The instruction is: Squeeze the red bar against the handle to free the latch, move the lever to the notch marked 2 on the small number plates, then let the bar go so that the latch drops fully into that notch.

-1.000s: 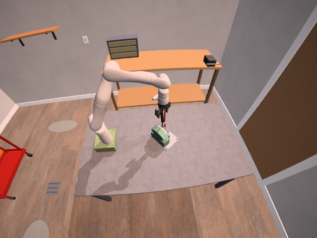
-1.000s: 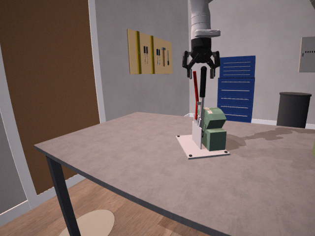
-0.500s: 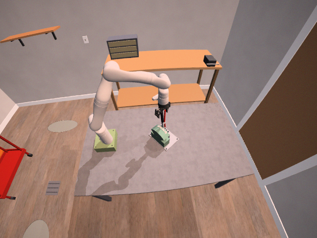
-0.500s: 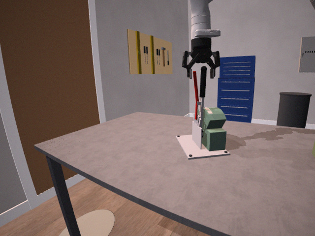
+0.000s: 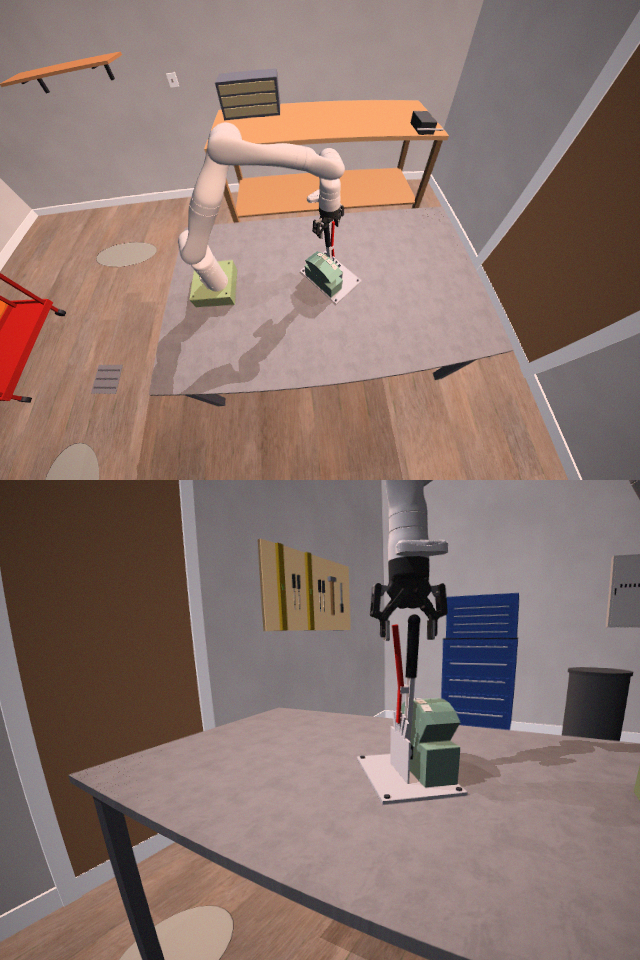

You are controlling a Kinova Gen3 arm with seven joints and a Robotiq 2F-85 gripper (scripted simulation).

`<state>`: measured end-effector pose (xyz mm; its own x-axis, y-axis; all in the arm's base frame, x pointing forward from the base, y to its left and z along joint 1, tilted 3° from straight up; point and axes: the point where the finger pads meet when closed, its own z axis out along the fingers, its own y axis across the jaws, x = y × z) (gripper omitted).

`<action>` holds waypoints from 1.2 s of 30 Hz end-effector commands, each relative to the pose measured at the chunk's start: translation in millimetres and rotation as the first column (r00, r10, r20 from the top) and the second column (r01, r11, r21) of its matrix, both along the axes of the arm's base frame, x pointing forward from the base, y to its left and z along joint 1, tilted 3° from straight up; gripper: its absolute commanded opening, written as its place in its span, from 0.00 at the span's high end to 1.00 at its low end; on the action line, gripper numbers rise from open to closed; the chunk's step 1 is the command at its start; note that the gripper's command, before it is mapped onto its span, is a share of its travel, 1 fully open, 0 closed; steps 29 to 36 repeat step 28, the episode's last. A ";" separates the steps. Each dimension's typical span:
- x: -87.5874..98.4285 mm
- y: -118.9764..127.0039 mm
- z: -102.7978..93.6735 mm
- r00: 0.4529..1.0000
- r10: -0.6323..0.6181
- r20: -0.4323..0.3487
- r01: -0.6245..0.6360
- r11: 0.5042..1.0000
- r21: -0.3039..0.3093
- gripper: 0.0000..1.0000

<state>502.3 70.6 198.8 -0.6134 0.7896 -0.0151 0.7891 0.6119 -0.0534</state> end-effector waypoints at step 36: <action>0.3 -3.6 3.4 1.000 0.007 -0.001 -0.007 1.000 -0.006 0.03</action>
